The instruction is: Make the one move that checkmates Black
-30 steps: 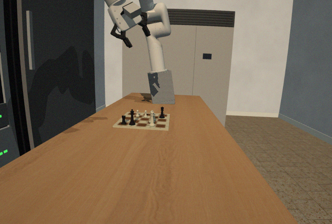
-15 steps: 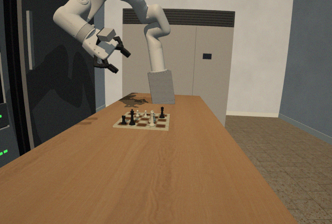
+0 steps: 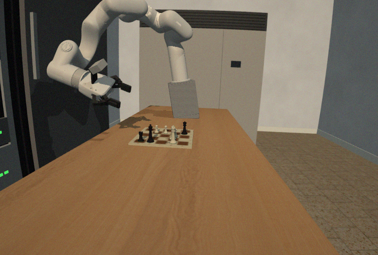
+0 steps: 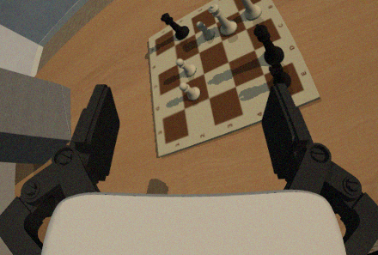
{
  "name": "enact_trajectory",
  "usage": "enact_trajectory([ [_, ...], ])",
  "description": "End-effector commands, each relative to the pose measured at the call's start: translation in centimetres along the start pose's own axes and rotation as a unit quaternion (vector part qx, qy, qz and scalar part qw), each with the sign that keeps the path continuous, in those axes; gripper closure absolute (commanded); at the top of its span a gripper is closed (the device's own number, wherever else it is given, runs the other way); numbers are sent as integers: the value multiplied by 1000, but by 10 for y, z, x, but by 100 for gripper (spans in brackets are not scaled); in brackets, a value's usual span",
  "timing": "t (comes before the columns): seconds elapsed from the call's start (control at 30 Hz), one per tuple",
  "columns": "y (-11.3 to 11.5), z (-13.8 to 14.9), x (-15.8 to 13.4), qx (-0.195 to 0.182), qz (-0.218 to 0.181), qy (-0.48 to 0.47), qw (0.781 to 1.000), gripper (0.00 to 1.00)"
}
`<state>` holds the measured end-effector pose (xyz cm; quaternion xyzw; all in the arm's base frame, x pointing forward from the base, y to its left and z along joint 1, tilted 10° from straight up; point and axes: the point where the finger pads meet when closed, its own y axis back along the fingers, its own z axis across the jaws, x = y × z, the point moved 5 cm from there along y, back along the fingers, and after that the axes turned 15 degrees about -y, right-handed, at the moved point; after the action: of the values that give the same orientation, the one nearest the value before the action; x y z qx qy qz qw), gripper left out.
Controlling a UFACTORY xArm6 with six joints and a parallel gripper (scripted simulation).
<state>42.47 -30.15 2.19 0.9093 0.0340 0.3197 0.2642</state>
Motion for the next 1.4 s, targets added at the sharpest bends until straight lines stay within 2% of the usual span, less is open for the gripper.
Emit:
enact_trajectory([
  [0.0, 7, 20, -29, 19, 54, 58, 997, 0],
  [0.07, 7, 20, -29, 19, 54, 58, 997, 0],
  [0.27, 12, 39, -79, 4, 140, 145, 979, 0],
  [0.47, 12, 46, -102, -11, 178, 185, 966, 0],
  [1.37, 12, 47, -106, -14, 184, 192, 964, 0],
])
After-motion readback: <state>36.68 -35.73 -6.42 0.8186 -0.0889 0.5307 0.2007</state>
